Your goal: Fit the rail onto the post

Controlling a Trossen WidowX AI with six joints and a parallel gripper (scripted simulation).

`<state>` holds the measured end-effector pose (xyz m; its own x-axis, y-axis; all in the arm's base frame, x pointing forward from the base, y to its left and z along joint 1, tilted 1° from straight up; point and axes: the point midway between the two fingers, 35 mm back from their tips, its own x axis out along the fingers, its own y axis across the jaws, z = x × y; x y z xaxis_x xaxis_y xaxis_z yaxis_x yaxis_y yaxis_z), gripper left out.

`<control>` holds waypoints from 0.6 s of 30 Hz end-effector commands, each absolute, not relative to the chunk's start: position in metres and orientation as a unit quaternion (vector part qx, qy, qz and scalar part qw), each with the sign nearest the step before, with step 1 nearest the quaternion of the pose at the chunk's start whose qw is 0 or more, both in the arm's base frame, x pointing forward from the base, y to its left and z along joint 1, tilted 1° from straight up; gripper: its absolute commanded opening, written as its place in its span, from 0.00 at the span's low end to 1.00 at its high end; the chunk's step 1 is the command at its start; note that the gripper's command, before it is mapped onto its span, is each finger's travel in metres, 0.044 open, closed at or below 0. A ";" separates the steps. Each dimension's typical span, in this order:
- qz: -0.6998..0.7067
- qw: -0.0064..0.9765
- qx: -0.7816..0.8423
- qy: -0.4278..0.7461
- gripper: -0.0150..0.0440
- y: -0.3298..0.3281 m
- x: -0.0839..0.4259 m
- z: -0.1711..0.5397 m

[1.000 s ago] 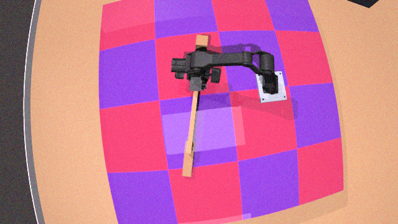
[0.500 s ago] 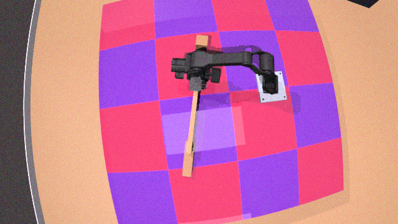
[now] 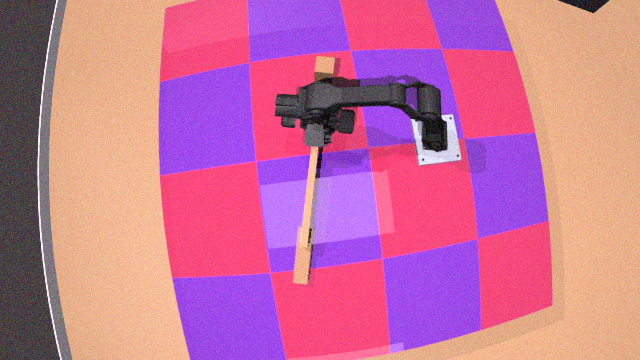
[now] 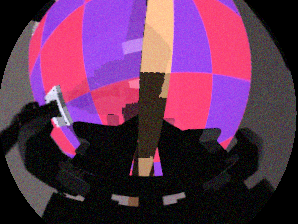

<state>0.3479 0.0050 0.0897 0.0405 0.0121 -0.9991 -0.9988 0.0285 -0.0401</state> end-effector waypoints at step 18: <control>0.483 0.522 -0.501 0.492 0.25 0.007 0.349 0.088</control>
